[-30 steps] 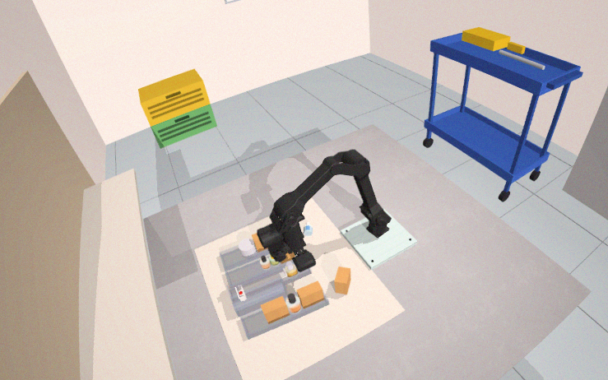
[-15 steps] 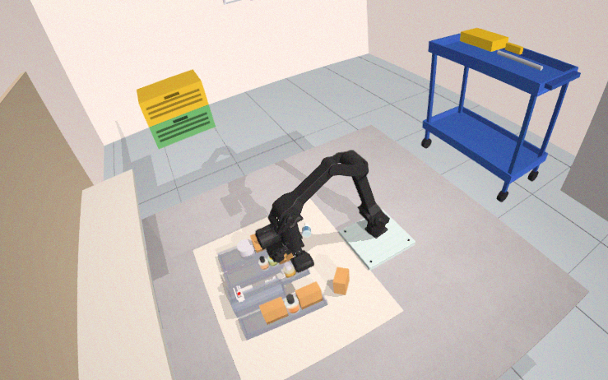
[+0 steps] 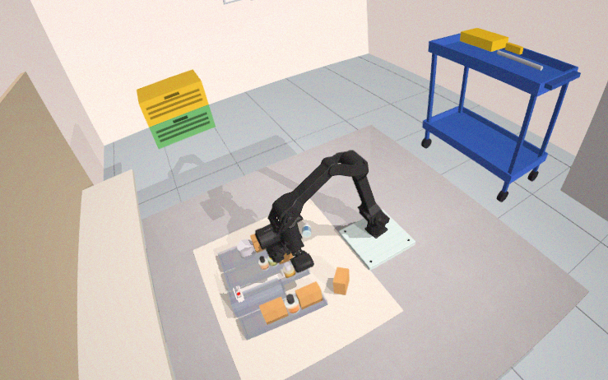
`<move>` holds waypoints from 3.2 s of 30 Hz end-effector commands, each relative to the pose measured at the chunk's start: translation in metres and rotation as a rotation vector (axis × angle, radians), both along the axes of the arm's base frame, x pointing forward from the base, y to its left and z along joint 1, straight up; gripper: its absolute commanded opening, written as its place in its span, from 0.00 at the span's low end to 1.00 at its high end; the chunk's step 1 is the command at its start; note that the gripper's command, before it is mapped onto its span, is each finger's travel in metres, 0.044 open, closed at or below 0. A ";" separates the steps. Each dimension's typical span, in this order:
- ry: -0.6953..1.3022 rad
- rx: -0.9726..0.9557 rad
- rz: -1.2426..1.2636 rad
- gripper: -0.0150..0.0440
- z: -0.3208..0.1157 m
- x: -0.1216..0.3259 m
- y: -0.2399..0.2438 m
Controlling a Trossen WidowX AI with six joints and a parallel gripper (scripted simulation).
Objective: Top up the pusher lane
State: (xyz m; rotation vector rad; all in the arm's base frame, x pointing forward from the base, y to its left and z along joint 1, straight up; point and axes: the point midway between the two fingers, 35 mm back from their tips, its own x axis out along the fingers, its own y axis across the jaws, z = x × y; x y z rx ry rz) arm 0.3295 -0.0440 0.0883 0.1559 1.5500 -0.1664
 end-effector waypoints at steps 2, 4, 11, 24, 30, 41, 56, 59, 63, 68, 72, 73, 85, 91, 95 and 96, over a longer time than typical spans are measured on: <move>-0.022 -0.002 0.003 0.25 0.001 0.005 -0.001; -0.022 -0.002 0.003 0.25 0.001 0.005 -0.001; -0.022 -0.002 0.003 0.25 0.001 0.005 -0.001; -0.022 -0.002 0.003 0.25 0.001 0.007 -0.001; -0.022 -0.002 0.003 0.25 0.001 0.008 -0.001; -0.022 -0.002 0.003 0.25 0.002 0.009 -0.001; -0.022 -0.002 0.003 0.25 -0.003 0.009 -0.001; -0.022 -0.002 0.003 0.25 -0.004 0.009 -0.002; -0.022 -0.002 0.003 0.25 -0.006 0.009 -0.002; -0.022 -0.002 0.003 0.25 -0.008 0.009 -0.002; -0.022 -0.002 0.003 0.25 -0.009 0.009 -0.002; -0.022 -0.002 0.003 0.25 -0.009 0.009 -0.002; -0.022 -0.002 0.003 0.25 -0.014 0.009 -0.001; -0.022 -0.002 0.003 0.25 -0.016 0.009 -0.001; -0.022 -0.002 0.003 0.25 -0.018 0.009 -0.001; -0.022 -0.002 0.003 0.25 -0.018 0.009 -0.001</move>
